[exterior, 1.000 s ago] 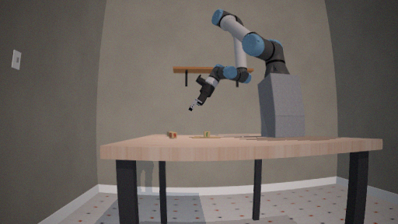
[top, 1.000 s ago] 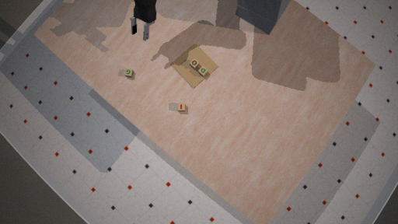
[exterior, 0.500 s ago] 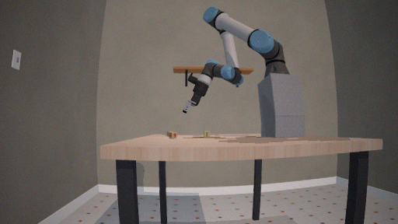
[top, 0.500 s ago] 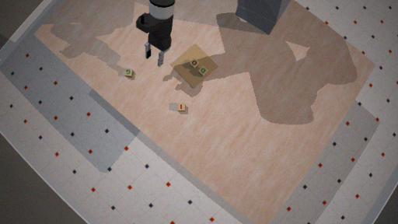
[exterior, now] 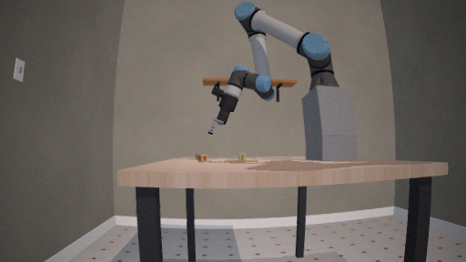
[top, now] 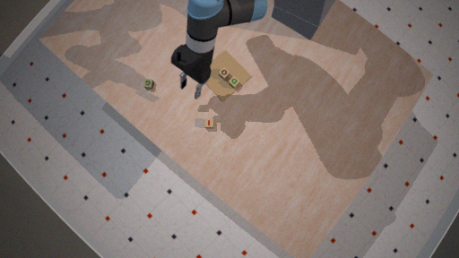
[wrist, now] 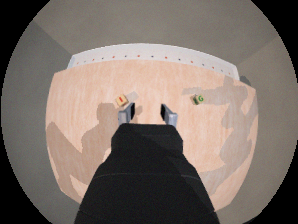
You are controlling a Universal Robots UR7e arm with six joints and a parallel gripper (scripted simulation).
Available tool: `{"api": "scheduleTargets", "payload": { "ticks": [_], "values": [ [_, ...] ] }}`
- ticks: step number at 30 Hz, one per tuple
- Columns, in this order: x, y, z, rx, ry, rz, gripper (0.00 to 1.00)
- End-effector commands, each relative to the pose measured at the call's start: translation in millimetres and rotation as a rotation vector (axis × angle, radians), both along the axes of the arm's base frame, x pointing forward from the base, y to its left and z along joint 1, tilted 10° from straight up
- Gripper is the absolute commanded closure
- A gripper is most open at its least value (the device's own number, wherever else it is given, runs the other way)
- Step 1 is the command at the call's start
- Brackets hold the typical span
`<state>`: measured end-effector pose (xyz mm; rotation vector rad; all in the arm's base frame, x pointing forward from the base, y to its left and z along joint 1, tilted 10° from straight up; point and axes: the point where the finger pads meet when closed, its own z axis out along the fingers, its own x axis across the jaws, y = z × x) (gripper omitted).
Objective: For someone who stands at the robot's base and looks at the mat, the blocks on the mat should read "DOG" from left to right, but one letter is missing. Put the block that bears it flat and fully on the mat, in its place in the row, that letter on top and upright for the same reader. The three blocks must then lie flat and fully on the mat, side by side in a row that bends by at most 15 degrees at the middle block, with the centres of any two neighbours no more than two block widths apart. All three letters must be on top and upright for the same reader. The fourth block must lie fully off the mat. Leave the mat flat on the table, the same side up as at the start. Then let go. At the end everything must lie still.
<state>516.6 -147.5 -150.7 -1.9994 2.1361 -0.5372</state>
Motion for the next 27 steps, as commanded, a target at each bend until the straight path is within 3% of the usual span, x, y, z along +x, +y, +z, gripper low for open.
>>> {"api": "scheduleTargets", "payload": {
  "ticks": [1,8,27],
  "values": [
    [11.0,17.6,-7.0,-0.009,0.019,-0.011,0.00],
    [24.7,42.2,-16.7,-0.023,0.045,-0.025,0.00],
    [44.2,75.0,-30.9,-0.038,0.083,-0.046,0.00]
  ]
}}
